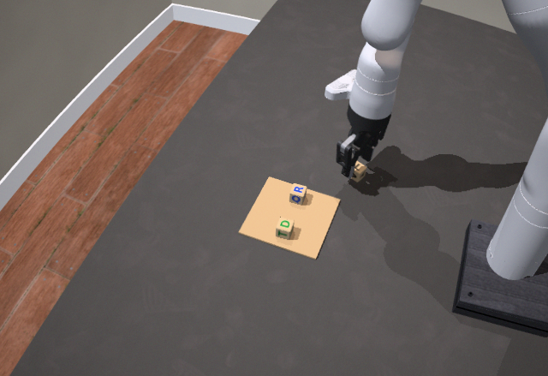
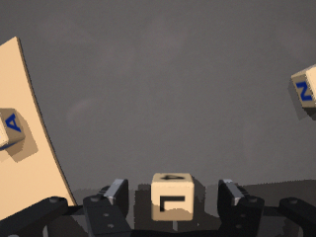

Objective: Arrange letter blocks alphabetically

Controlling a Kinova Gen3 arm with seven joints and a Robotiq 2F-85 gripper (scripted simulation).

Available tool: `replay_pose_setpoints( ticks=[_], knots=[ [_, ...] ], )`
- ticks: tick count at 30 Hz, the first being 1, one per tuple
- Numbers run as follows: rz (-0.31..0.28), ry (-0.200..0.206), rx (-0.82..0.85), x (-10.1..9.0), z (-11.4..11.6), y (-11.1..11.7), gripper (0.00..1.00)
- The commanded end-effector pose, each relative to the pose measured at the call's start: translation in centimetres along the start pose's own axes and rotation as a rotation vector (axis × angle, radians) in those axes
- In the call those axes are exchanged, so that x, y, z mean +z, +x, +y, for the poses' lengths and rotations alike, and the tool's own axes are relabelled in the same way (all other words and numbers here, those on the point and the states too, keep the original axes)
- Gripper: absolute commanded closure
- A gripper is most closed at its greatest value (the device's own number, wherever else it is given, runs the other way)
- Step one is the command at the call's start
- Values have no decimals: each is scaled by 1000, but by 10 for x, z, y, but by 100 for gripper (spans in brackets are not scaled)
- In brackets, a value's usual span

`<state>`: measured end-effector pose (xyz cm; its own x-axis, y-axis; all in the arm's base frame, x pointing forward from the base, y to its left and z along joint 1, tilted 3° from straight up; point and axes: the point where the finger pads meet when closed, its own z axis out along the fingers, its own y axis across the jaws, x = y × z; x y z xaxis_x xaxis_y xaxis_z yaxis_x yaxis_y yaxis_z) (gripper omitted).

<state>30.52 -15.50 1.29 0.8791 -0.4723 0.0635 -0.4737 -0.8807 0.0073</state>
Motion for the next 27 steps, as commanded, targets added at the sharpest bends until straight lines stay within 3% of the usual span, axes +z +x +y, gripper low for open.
replay_pose_setpoints(
  ticks=[1, 27],
  knots=[
    [-12, -1, -3, 8, -1, -4, 38],
    [-12, -1, -3, 17, -1, -4, 38]
  ],
)
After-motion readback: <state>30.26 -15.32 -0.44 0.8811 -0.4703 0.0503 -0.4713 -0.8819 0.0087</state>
